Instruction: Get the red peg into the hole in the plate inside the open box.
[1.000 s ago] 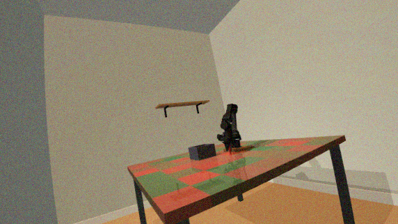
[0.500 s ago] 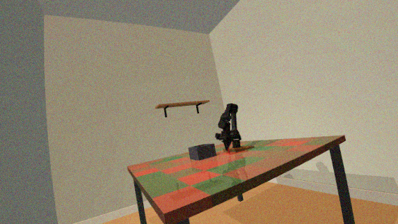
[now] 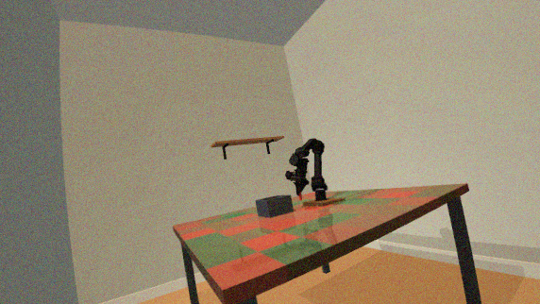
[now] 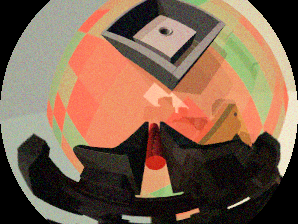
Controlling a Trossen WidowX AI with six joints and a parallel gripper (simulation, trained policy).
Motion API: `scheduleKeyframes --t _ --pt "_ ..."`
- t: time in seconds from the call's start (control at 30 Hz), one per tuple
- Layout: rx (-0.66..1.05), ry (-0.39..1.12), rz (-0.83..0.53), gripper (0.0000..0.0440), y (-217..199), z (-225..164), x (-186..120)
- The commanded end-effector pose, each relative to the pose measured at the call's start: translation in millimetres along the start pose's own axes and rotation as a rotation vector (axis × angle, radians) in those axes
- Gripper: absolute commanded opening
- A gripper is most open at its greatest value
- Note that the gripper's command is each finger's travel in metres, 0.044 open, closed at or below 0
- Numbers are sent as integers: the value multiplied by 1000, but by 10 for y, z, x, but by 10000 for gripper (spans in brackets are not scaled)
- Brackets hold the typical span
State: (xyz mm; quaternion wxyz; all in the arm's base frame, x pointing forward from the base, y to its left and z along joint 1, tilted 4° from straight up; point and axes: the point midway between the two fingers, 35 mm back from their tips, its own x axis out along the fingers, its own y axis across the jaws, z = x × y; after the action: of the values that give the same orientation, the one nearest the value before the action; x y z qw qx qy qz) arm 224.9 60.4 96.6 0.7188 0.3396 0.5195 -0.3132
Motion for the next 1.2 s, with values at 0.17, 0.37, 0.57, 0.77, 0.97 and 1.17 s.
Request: scheduleKeyframes --t 0.17,0.37,0.57,0.77,0.97,1.17 --pt "-4 -61 -6 0 73 372 -175" --pt "15 -85 -22 0 61 647 -201" --pt "40 -105 -37 0 29 906 -192" --pt "69 -119 -50 0 -11 1145 -143" --pt "100 -125 -60 0 -55 1361 -55" --pt "125 -118 -71 2 -102 1532 54"
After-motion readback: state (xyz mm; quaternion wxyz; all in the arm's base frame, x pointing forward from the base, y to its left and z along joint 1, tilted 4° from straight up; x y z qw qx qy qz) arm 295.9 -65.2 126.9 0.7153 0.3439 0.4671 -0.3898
